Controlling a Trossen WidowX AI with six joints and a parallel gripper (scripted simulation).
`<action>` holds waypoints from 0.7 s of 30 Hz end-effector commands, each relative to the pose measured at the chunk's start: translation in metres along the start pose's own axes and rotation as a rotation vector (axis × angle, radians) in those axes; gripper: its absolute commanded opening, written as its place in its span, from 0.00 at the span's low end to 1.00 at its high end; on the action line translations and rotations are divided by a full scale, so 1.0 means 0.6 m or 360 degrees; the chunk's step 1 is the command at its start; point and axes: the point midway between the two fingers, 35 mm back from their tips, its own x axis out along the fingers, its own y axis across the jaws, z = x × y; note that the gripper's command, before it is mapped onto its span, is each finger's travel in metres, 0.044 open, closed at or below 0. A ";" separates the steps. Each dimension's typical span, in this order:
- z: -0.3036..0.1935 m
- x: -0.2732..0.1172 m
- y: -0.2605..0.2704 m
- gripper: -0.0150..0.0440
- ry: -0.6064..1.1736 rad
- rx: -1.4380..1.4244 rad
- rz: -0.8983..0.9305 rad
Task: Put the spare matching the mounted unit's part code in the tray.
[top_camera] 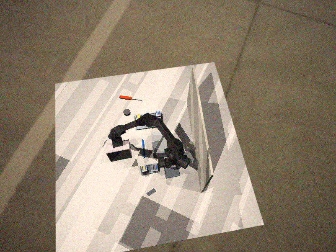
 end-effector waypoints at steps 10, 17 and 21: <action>0.002 0.024 0.002 0.25 -0.0010 0.0010 0.0004; 0.003 0.035 0.003 0.25 -0.0011 0.0009 0.0004; 0.003 0.041 0.003 0.25 -0.0012 0.0009 0.0004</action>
